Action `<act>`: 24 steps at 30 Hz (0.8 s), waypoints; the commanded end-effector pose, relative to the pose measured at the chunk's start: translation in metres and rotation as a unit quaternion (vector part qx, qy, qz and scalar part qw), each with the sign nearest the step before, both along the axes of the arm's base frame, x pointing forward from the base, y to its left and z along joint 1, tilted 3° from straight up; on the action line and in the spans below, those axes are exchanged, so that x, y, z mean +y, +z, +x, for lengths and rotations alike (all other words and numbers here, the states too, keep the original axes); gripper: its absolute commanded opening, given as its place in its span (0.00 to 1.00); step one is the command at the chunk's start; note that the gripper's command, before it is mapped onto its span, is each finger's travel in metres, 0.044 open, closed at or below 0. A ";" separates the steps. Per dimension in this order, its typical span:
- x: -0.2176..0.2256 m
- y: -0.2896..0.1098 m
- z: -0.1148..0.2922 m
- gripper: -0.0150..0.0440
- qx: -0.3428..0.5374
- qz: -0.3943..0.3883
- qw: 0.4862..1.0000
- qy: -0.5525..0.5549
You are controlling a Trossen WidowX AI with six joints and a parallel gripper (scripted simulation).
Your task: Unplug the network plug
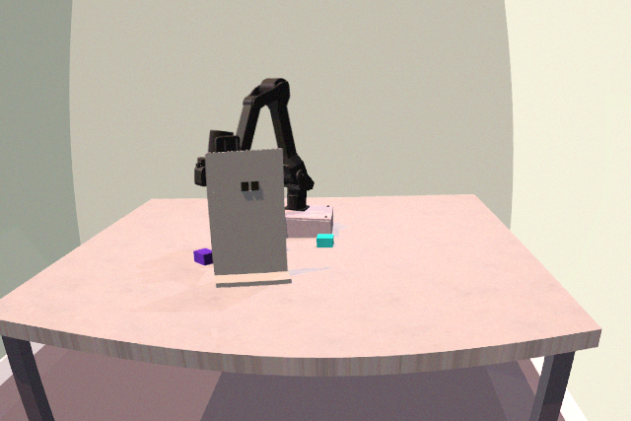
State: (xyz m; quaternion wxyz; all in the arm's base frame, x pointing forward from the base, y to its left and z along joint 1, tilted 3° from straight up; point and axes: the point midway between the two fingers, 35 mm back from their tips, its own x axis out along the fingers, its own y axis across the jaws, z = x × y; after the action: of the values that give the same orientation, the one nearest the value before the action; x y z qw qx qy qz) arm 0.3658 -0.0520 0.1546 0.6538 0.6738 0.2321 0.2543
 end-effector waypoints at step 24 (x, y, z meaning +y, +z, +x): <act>-0.002 0.051 -0.020 0.25 0.016 0.012 1.000 -0.008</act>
State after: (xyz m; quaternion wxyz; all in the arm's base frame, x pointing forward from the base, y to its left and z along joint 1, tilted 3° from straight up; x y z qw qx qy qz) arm 0.3446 -0.0547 0.2062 0.6521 0.6755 0.2339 0.2525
